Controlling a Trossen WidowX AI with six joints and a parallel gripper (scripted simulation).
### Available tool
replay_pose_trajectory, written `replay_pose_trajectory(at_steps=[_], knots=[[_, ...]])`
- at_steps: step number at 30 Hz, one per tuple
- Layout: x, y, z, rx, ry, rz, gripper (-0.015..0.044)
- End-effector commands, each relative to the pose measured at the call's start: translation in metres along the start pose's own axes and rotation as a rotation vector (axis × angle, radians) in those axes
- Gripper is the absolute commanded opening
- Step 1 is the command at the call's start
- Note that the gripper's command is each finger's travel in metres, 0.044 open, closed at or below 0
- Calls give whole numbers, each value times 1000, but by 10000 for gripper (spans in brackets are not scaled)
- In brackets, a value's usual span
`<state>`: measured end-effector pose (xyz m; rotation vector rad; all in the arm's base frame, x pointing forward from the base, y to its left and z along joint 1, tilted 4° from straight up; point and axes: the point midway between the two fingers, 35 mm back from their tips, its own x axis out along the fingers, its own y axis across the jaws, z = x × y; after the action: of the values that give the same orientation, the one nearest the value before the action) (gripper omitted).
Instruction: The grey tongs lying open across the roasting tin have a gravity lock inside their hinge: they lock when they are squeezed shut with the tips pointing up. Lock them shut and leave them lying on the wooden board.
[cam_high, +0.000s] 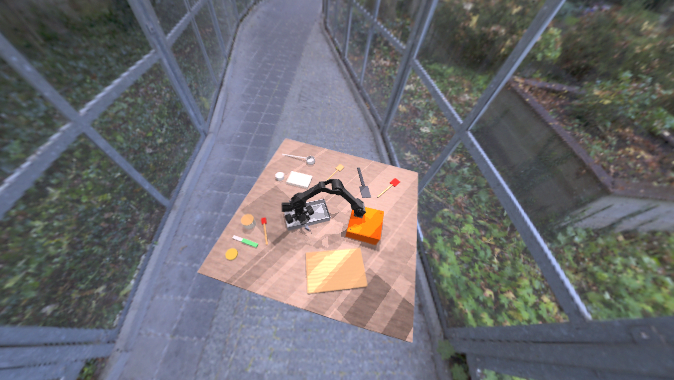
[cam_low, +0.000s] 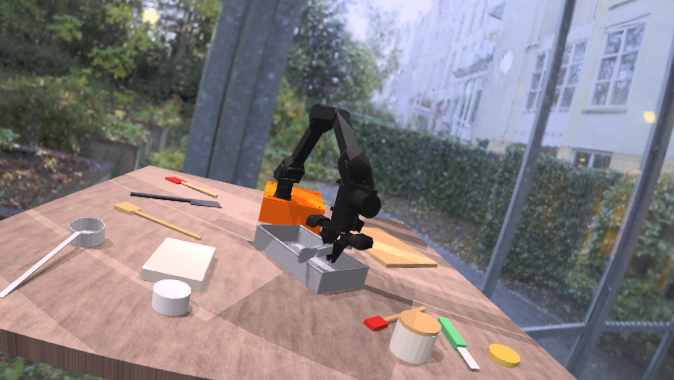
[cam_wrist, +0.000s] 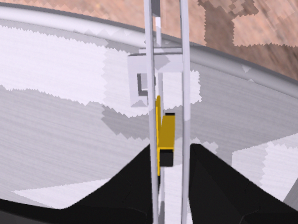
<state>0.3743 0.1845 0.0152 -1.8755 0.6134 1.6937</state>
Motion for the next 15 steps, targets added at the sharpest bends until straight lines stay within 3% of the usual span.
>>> replay_pose_trajectory(at_steps=[1, 9, 15], knots=[[-3, -1, -1, 2, 1, -2, -150], [-96, -1, 0, -1, 1, -1, -150], [-99, 0, 0, -1, 1, -1, -150]])
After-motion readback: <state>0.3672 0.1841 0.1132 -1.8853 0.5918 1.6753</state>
